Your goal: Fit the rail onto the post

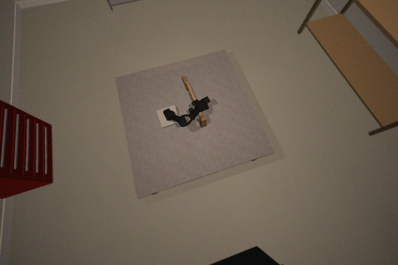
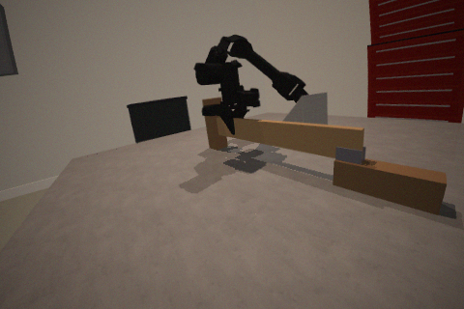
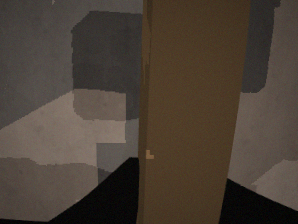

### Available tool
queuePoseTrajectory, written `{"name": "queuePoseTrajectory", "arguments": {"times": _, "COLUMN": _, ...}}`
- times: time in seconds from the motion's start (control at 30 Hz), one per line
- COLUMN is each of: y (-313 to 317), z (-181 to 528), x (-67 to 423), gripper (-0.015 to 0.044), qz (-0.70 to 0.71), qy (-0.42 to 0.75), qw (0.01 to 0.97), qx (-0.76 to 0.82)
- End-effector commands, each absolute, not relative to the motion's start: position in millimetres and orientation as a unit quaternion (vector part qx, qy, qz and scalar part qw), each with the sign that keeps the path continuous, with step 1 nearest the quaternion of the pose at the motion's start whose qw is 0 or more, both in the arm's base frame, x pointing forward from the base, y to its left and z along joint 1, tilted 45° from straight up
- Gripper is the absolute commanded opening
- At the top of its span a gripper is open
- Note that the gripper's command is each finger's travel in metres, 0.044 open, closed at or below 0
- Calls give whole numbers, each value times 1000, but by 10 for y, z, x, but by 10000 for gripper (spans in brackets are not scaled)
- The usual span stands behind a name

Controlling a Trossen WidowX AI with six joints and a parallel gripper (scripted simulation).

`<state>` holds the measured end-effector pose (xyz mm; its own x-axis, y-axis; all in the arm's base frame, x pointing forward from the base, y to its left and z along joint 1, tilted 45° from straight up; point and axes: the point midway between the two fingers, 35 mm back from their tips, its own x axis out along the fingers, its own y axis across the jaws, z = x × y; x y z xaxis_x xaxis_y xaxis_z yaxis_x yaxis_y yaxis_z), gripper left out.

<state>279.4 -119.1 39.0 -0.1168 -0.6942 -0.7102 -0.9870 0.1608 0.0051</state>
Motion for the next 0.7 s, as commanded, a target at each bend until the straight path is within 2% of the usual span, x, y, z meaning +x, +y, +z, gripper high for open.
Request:
{"name": "queuePoseTrajectory", "arguments": {"times": 0.0, "y": -1201, "z": 416, "x": 2805, "gripper": 0, "qz": 251, "qy": 703, "qw": 291, "qx": -599}}
{"name": "queuePoseTrajectory", "arguments": {"times": 0.07, "y": -1206, "z": 421, "x": 2805, "gripper": 0, "qz": 251, "qy": 703, "qw": 291, "qx": -599}}
{"name": "queuePoseTrajectory", "arguments": {"times": 0.6, "y": -1199, "z": 396, "x": 2793, "gripper": 420, "qz": 251, "qy": 704, "qw": 291, "qx": -597}}
{"name": "queuePoseTrajectory", "arguments": {"times": 0.67, "y": -1199, "z": 396, "x": 2793, "gripper": 440, "qz": 251, "qy": 704, "qw": 291, "qx": -597}}
